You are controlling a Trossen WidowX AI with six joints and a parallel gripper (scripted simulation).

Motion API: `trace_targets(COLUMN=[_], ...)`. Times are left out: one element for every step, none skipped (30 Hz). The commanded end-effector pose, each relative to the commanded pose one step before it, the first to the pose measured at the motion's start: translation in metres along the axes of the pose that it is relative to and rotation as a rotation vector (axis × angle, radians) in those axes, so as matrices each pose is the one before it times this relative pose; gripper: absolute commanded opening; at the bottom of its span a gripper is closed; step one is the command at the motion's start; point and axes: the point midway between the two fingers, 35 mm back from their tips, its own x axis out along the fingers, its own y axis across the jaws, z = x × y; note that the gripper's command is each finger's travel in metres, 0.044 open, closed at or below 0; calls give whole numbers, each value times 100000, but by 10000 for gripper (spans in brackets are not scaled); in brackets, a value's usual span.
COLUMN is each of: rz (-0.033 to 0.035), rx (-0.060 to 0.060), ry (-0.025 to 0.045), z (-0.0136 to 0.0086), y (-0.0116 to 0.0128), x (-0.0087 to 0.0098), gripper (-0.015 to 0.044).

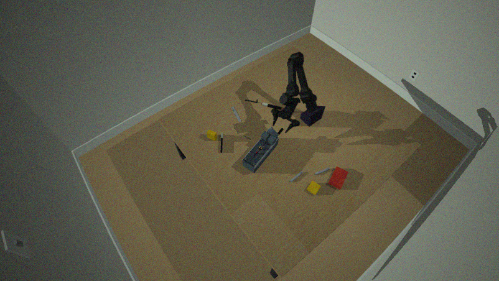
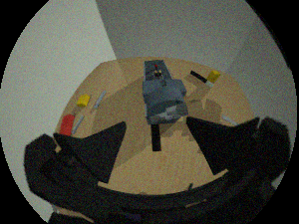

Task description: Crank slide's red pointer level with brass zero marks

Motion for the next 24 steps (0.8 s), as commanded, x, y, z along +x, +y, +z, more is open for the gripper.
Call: trace_targets(rz=[359, 17, 16, 15, 14, 12, 11, 10, 9, 8, 6, 5, 3, 2, 1, -1, -2, -3, -5, -7, -8, -10, -11, -13], rx=[-629, 6, 6, 5, 4, 4, 3, 3, 2, 1, 1, 0, -1, -1, -2, -3, -3, -4, -5, -6, -7, -7, -8, -9], ry=[379, 20, 19, 18, 17, 16, 14, 13, 13, 11, 10, 9, 8, 7, 6, 5, 4, 3, 2, 1, -1, -2, -3, -4], z=[-529, -94, -95, -96, -97, -98, -99, -100, -104, -105, -106, -107, -108, -109, -110, -111, -112, -112, -118, -120, -121, -122, -122, -123], y=[142, 8, 7, 7, 6, 5, 5, 4, 4, 3, 3, 2, 2, 1, 1, 0, 0, -1, -1, -2, -2, -3, -3, -4], x=[487, 135, 133, 132, 130, 129, 128, 126, 128, 127, 126, 124, 122, 121, 119, 117, 116, 114, 117, 116, 114, 112, 110, 108], gripper=[440, 440, 440, 440, 440, 440, 440, 440, 440, 440, 440, 440, 440, 440, 440, 440, 440, 440, 440, 440, 440, 440, 440, 440])
